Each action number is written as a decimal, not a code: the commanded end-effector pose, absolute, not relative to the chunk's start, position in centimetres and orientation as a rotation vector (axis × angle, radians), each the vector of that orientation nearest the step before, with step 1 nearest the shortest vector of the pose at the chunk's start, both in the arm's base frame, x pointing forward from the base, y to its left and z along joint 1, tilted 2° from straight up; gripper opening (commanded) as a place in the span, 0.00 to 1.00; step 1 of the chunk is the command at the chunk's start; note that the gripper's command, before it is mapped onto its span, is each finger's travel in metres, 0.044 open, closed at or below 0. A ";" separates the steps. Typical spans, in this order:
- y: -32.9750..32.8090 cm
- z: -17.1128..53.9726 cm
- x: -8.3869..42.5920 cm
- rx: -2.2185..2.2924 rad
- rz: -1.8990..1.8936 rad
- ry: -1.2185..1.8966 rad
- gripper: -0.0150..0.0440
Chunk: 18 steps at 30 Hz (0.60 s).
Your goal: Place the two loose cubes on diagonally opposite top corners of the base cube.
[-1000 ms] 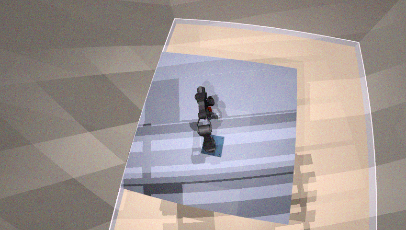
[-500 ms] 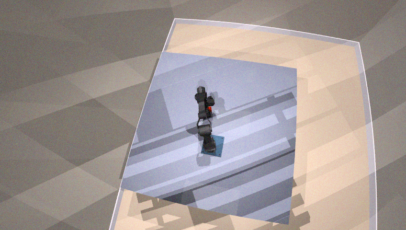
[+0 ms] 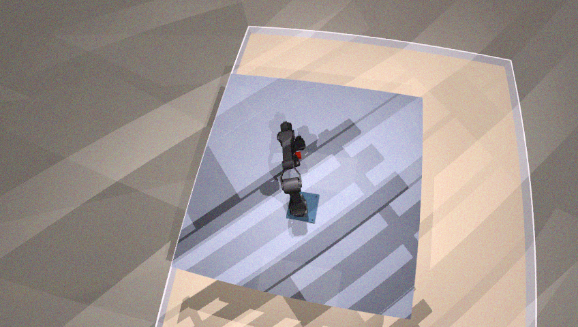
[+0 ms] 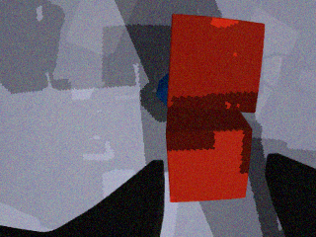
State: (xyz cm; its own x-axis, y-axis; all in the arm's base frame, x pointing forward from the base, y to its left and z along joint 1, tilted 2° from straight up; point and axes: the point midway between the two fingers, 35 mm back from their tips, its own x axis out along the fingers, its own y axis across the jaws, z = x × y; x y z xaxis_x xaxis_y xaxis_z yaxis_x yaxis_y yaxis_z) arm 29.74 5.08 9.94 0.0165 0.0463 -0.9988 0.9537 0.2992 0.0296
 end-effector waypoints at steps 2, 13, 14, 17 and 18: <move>5.1 10.9 29.9 1.027 -0.935 1.344 0.60; 5.0 12.1 29.9 1.027 -0.935 1.344 0.60; 5.0 12.3 29.9 1.027 -0.935 1.344 0.60; 5.0 12.6 29.9 1.027 -0.935 1.344 0.60; 5.0 12.7 29.9 1.027 -0.935 1.344 0.60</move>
